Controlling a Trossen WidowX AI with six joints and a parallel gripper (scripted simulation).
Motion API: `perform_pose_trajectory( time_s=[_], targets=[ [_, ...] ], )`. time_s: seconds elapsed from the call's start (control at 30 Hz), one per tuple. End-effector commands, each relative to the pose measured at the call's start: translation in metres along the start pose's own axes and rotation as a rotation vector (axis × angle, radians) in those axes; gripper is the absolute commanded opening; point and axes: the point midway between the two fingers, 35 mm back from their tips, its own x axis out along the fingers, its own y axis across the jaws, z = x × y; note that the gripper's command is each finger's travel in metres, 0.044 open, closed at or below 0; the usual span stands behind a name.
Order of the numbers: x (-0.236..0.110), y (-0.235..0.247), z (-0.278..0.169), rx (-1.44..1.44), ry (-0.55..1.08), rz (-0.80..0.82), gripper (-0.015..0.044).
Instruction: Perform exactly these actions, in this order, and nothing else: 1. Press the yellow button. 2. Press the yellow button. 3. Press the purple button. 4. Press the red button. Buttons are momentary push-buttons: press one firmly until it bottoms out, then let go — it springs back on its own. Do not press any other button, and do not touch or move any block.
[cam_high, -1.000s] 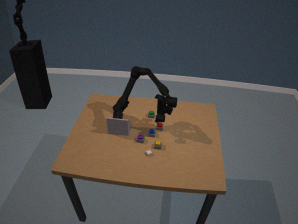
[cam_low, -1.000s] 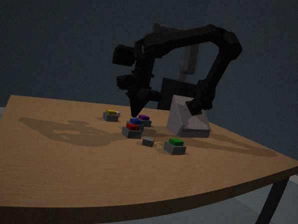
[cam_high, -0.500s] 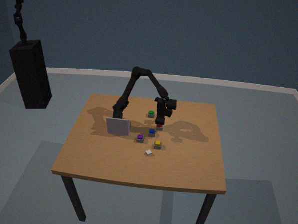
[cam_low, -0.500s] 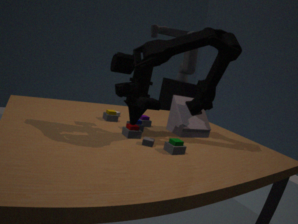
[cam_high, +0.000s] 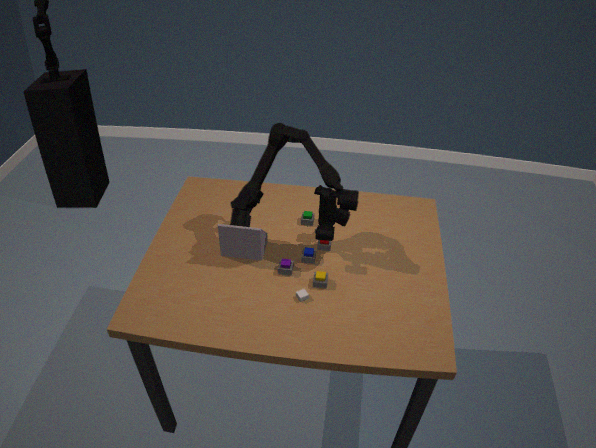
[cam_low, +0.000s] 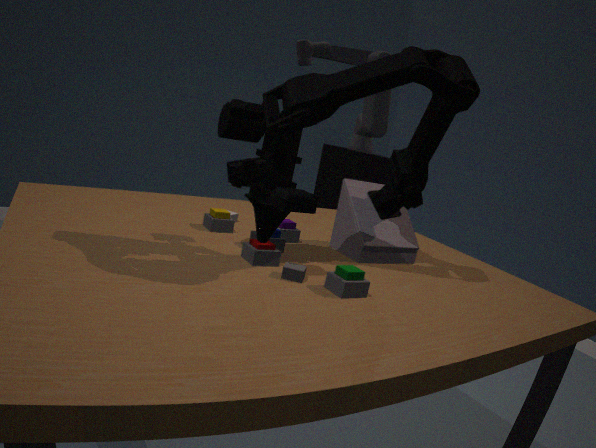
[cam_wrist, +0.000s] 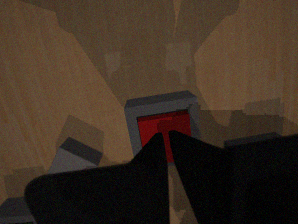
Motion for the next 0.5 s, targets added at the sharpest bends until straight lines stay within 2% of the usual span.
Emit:
perform_pose_trajectory(
  time_s=[0.0, 0.27, 0.4, 0.47],
  targets=[
    [0.001, 0.000, -0.002, 0.007, 0.004, 0.005, 0.0020],
    [0.001, 0.000, -0.002, 0.007, 0.004, 0.005, 0.0020],
    [-0.028, -0.001, -0.002, 0.007, 0.004, 0.003, 0.0020],
    [-0.031, -0.001, -0.002, 0.007, 0.004, 0.003, 0.0020]
  ],
)
